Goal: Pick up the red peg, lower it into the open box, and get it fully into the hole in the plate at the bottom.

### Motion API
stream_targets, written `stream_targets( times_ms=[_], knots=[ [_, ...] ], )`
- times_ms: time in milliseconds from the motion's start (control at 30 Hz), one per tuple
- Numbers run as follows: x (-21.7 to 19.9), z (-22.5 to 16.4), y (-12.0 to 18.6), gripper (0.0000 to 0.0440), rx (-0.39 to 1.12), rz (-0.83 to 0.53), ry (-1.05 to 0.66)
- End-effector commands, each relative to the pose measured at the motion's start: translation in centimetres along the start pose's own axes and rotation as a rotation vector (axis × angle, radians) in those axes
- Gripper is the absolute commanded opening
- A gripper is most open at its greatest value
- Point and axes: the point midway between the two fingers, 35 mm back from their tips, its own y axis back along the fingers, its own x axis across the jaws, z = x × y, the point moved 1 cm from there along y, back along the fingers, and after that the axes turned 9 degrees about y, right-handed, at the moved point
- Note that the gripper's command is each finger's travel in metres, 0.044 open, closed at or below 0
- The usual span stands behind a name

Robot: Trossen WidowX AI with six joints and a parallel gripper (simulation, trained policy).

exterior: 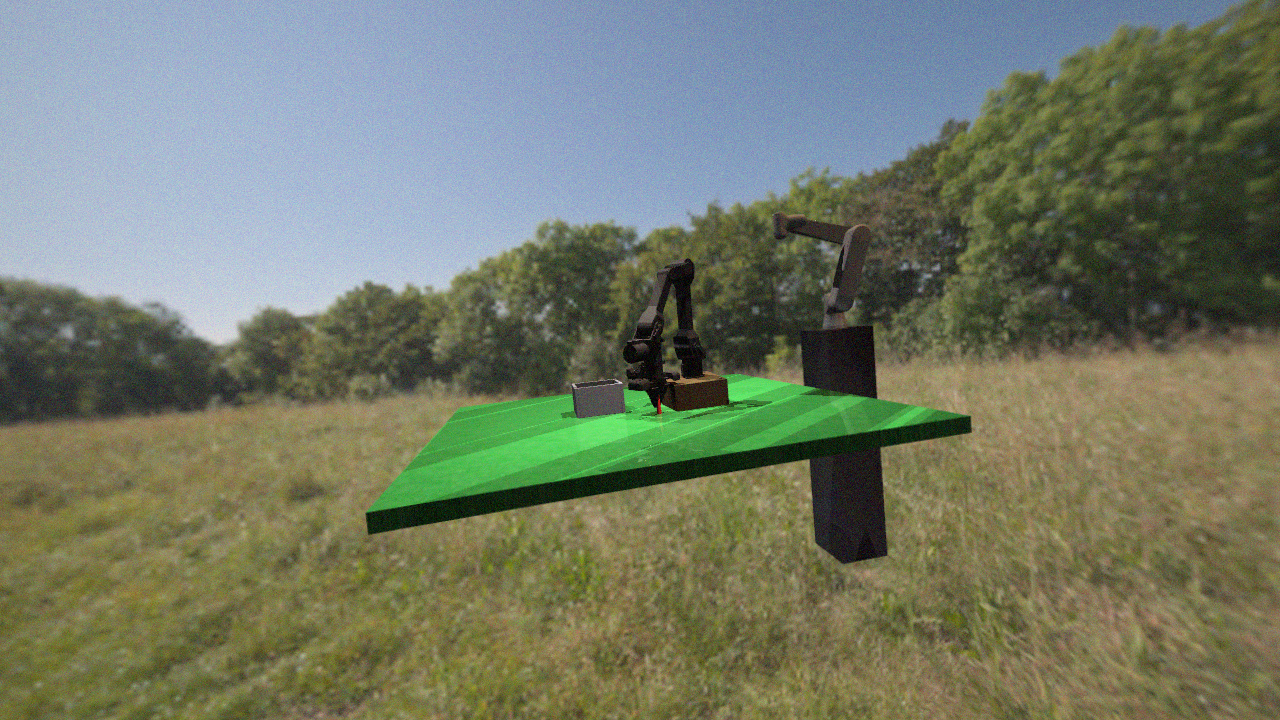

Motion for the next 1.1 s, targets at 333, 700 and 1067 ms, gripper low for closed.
stream_targets(
  times_ms=[333,700,1067],
  knots=[
    [1.3,2.6,3.4,0.0000,-0.114,0.028,0.085],
    [2.7,6.1,7.8,0.0000,-0.221,0.046,0.124],
    [3.2,10.6,11.1,0.0000,-0.288,0.042,0.096]
  ],
)
